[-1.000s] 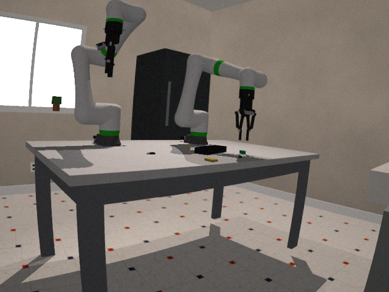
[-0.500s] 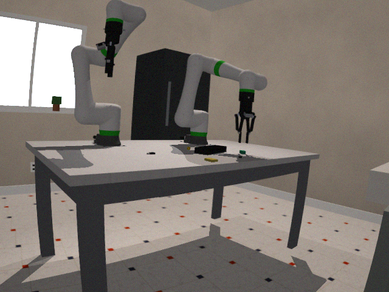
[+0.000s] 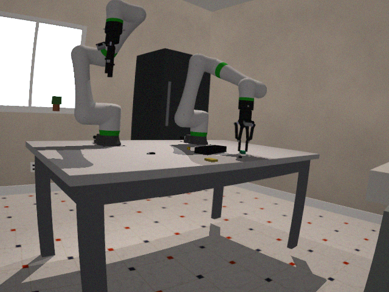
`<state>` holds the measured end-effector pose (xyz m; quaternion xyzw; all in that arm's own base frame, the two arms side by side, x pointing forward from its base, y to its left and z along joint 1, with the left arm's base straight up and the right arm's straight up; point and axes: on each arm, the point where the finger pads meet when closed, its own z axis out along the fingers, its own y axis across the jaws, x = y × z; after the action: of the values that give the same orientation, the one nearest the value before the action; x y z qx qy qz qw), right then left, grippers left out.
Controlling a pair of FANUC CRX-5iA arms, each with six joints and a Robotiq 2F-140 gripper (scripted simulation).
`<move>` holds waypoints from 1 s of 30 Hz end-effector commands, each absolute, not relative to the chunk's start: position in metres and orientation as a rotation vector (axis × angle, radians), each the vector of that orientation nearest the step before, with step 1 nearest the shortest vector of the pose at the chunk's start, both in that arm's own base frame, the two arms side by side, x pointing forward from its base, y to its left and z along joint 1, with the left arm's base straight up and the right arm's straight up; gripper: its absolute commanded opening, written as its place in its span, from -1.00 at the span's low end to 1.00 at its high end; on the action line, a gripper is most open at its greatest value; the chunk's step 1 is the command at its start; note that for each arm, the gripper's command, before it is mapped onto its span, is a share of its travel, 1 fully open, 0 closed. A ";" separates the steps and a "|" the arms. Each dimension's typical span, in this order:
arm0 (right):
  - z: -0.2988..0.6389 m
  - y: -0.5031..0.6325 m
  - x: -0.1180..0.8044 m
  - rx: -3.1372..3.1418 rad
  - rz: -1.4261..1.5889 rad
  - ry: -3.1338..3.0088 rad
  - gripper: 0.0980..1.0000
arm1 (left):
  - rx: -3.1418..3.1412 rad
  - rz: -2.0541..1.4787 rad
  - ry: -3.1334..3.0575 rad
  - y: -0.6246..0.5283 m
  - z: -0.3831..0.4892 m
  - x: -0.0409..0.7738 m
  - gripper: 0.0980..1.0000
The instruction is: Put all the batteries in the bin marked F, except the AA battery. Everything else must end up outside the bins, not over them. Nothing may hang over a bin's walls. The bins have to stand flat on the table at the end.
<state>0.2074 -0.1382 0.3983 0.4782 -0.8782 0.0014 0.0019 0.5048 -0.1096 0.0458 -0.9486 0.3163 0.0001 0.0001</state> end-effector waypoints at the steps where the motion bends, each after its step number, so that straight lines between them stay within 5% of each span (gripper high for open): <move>1: 0.399 -0.138 0.207 1.500 0.006 -2.756 1.00 | -2.980 -0.002 0.993 -0.110 0.046 0.505 -0.49; 20: 0.399 -0.138 0.207 1.500 0.006 -2.756 1.00 | -2.980 -0.002 0.993 -0.110 0.035 0.505 -0.49; 21: 0.399 -0.138 0.207 1.500 0.006 -2.756 1.00 | -2.980 -0.002 0.993 -0.110 0.035 0.505 -0.73; 30: 0.399 -0.138 0.207 1.500 0.006 -2.756 1.00 | -2.980 -0.002 0.993 -0.110 0.035 0.505 -0.73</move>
<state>0.2074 -0.1382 0.3983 0.4782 -0.8782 0.0014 0.0019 0.5046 -0.1097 0.0345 -0.9487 0.3163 0.0001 0.0000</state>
